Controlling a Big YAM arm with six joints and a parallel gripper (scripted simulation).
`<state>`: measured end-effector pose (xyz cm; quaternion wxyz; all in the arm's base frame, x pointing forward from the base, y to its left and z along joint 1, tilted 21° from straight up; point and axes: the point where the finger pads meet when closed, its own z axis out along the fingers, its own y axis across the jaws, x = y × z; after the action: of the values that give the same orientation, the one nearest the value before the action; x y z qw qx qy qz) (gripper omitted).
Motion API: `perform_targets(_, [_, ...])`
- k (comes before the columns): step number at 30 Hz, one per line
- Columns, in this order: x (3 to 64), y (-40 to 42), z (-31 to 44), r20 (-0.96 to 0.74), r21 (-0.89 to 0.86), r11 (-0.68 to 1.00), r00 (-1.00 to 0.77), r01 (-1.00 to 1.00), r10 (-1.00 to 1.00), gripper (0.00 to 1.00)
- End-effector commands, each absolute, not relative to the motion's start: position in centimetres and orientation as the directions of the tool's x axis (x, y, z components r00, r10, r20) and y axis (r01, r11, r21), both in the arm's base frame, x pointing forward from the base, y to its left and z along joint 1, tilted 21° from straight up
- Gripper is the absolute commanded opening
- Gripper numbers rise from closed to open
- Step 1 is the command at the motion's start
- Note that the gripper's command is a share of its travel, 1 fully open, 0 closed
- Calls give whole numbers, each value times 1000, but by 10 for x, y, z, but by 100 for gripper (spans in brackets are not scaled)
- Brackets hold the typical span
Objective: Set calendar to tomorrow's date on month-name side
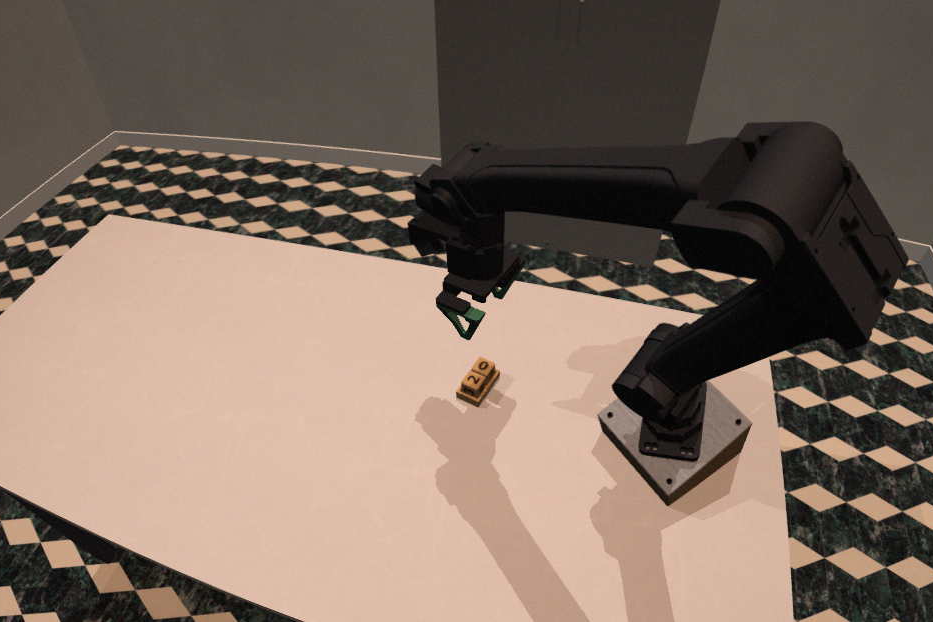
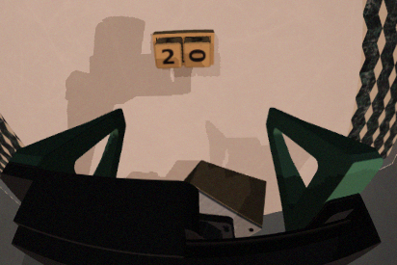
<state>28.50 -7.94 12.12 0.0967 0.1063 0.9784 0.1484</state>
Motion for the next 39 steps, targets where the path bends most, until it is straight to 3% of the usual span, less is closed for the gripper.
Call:
perform_targets(1, [286, -87, 130, -217, 298, 942, -950, 156, 226, 100])
perform_targets(18, [287, -86, 126, -213, 295, 947, -957, 129, 197, 100])
perform_targets(29, [292, -77, 107, -296, 201, 944, -935, -263, -197, 100])
perform_targets(32, [292, -76, 107, -299, 197, 941, -931, -274, -208, 100])
perform_targets(39, [294, -74, 97, -338, 114, 856, -829, -505, -445, 100])
